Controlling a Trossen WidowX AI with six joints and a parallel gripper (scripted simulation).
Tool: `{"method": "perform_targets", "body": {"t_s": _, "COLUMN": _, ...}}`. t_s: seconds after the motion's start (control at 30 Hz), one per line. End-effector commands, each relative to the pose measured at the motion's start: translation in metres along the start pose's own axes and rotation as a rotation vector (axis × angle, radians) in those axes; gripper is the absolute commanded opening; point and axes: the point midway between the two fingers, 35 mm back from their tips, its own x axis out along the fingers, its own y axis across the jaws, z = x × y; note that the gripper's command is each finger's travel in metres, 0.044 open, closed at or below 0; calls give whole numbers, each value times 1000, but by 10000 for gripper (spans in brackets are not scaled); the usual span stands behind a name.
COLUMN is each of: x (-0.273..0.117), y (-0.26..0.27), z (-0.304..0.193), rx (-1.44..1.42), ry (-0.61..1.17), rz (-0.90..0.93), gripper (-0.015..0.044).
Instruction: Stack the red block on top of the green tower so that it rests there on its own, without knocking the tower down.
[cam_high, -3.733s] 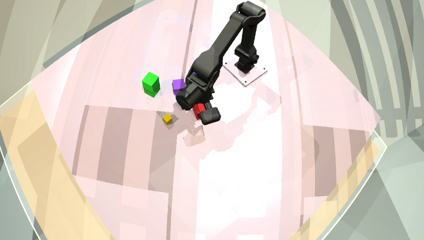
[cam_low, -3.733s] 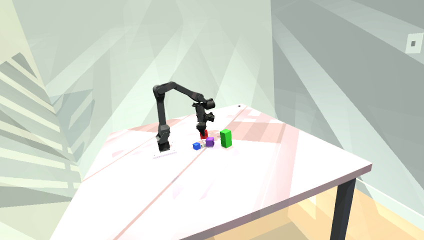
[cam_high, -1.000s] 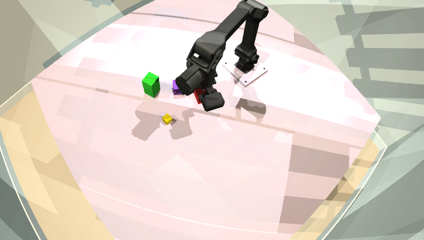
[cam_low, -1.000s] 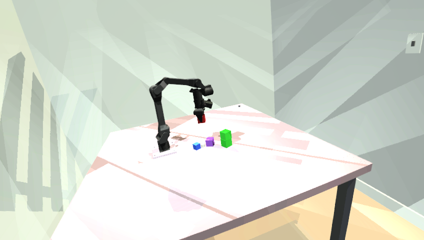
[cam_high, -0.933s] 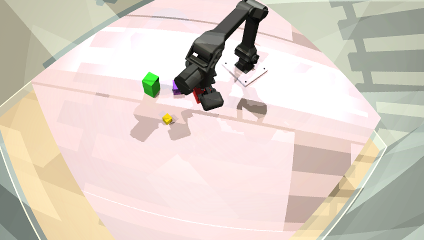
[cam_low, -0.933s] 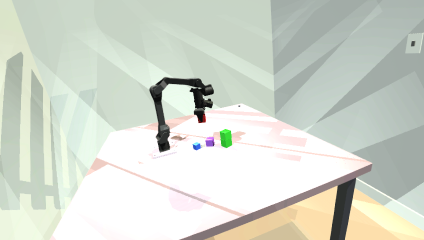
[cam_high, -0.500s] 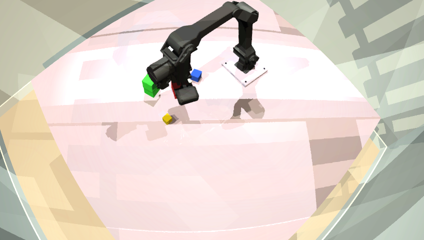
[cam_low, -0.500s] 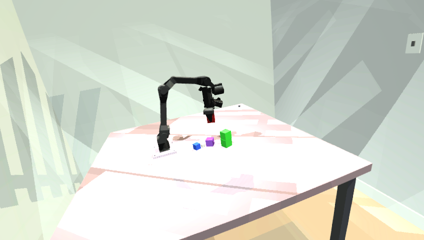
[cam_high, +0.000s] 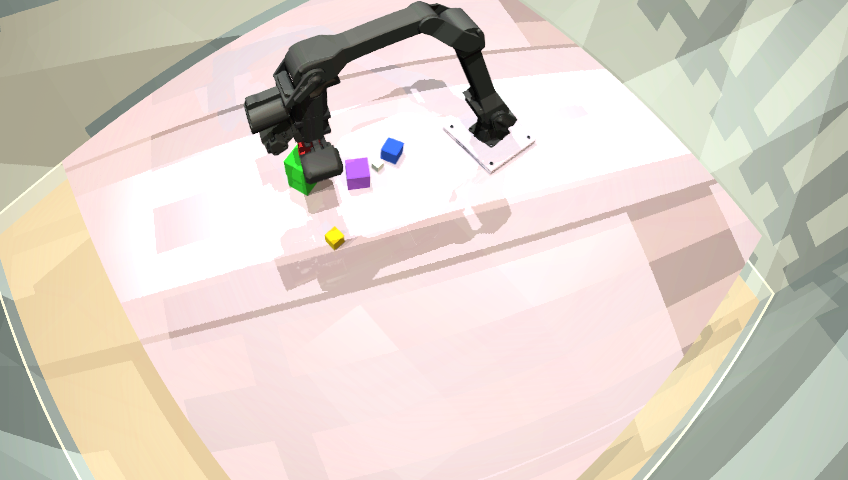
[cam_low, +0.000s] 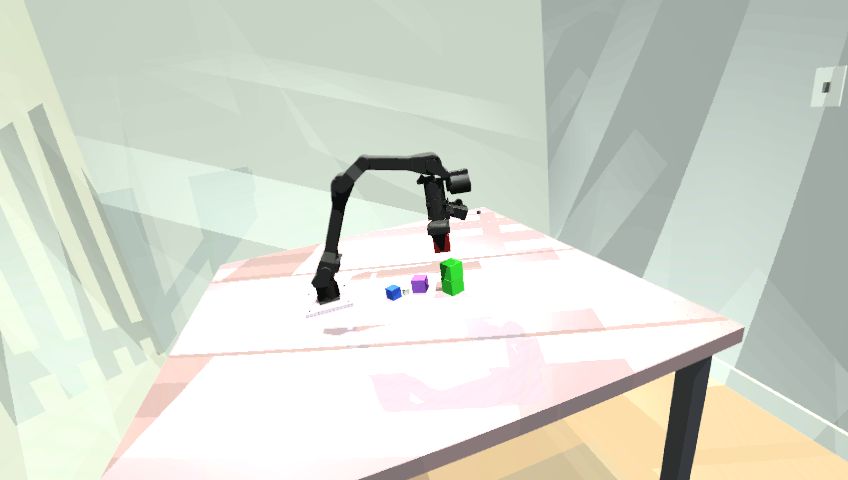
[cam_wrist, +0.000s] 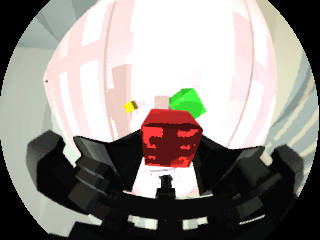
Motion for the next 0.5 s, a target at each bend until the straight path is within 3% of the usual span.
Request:
{"method": "perform_targets", "body": {"t_s": 0.0, "x": 3, "y": -22, "z": 13, "rx": -4, "ry": 5, "rz": 1, "gripper": 0}}
{"method": "perform_targets", "body": {"t_s": 0.47, "x": 6, "y": -35, "z": 20, "rx": -4, "ry": 6, "rz": 1, "gripper": 0}}
